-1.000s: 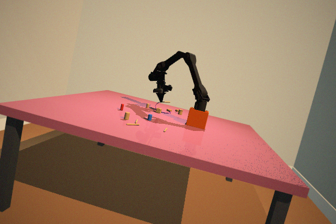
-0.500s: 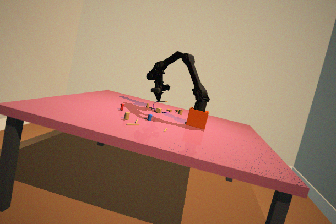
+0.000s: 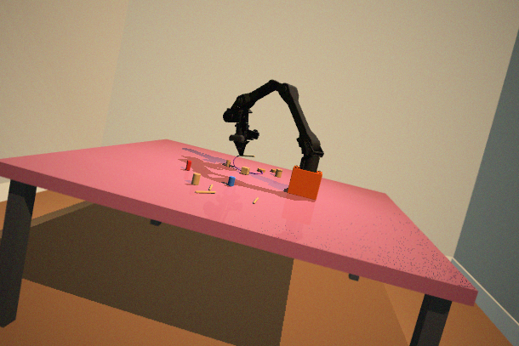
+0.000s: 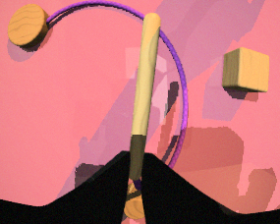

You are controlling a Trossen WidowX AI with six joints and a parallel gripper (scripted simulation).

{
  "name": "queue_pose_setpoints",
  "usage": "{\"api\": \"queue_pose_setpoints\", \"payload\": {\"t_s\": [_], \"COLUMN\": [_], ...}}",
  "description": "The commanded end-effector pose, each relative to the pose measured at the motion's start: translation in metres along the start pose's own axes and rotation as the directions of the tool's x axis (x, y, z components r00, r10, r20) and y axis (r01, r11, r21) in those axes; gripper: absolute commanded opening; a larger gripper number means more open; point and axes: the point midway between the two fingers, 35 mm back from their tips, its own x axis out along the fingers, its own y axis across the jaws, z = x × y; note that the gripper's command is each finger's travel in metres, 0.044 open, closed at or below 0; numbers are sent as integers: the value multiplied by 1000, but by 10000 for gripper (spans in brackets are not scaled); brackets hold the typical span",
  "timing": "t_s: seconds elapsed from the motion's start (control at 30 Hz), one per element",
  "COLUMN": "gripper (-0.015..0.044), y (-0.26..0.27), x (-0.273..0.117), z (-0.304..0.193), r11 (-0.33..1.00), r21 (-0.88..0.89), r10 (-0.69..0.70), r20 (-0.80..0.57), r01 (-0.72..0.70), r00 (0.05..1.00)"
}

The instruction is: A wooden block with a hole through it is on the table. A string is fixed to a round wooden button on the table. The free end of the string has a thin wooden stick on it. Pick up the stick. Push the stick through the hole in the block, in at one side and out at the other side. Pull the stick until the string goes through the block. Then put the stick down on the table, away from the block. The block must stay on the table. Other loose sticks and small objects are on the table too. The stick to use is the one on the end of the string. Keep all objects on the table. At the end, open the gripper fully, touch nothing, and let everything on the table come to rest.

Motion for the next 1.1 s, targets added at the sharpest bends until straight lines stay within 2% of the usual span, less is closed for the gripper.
{"api": "queue_pose_setpoints", "payload": {"t_s": [0.0,1.07], "gripper": [0,0], "y": [-2,-8], "x": [2,-7], "z": [-5,-45], "r11": [1000,1000], "r21": [1,2], "r10": [-5,-4], "r20": [-1,-62], "r01": [5,4], "r00": [1000,998]}}
